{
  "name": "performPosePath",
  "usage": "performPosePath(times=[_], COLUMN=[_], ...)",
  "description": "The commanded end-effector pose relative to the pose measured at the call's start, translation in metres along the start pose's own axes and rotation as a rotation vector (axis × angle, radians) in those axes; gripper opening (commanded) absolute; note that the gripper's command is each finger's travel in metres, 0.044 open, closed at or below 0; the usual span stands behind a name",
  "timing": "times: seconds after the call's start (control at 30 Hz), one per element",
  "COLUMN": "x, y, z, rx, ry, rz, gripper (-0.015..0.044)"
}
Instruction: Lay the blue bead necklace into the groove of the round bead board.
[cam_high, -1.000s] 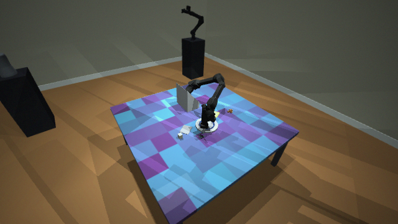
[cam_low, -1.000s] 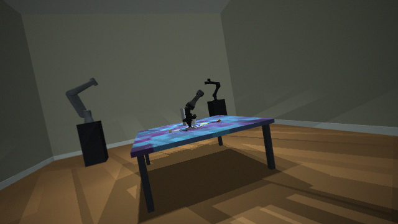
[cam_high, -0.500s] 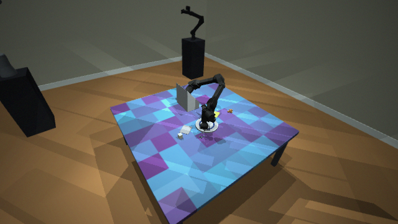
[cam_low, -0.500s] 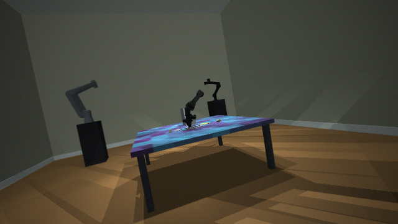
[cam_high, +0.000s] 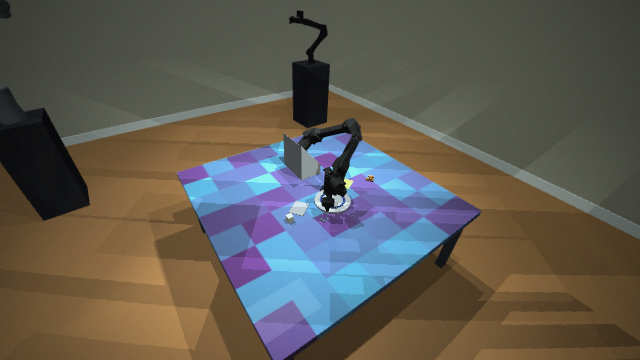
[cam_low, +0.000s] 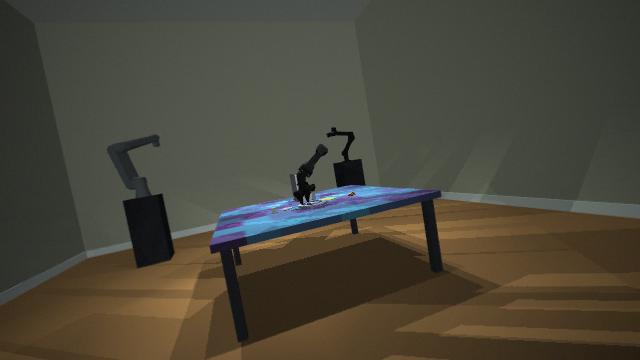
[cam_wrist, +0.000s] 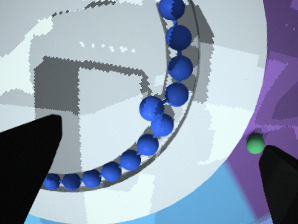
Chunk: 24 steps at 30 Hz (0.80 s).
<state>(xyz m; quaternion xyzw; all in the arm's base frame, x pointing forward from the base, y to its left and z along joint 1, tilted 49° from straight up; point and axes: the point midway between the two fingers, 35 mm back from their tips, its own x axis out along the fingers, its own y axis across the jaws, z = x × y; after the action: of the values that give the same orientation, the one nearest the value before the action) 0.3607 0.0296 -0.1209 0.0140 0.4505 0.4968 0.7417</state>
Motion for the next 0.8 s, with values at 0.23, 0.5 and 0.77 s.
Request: performPosePath(times=[0.23,0.5,0.77], x=[-0.001,-0.010,-0.032], y=[0.000,0.002,0.008], z=[0.000,0.004,0.011], rx=[-0.006,0.060,0.224], ry=[-0.001,-0.001,0.000], rz=[0.003,0.002,0.002], gripper=[0.0440,0.0380,0.0380])
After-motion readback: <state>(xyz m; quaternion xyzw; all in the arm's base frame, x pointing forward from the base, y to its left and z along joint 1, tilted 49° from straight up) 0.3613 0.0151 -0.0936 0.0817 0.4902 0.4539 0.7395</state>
